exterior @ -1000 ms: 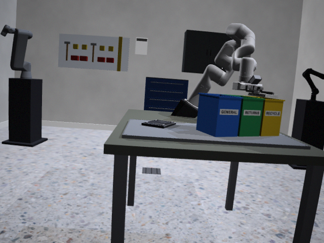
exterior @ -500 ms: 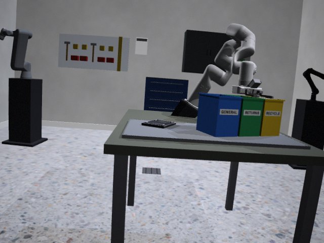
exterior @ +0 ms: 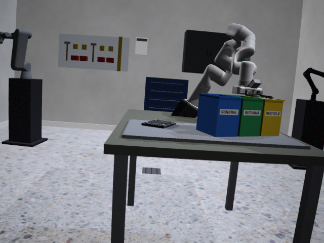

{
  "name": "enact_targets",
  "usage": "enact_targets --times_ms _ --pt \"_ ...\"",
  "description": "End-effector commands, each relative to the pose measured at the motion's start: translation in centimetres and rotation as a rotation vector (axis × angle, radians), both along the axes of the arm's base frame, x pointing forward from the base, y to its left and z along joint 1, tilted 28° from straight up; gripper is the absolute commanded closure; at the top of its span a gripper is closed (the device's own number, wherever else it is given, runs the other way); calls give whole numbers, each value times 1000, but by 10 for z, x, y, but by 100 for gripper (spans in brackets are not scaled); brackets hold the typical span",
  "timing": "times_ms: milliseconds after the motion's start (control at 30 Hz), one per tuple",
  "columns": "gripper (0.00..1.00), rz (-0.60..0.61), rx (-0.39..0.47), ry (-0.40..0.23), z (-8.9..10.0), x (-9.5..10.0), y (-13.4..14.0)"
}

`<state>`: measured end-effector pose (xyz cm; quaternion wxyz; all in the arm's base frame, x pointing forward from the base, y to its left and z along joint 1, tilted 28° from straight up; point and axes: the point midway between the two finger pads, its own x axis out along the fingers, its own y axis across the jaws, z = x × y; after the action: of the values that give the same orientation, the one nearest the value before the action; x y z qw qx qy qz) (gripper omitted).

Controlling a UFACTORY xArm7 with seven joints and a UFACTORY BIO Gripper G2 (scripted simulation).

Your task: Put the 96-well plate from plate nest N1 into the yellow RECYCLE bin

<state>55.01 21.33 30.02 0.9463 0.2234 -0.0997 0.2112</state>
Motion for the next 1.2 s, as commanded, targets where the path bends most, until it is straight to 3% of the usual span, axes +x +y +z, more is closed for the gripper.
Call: enact_targets --times_ms 0,33,1167 --pt "100 -2 1 -4 2 1 -1" --pt "82 -2 1 -4 2 1 -1" --pt "82 -2 1 -4 2 1 -1"
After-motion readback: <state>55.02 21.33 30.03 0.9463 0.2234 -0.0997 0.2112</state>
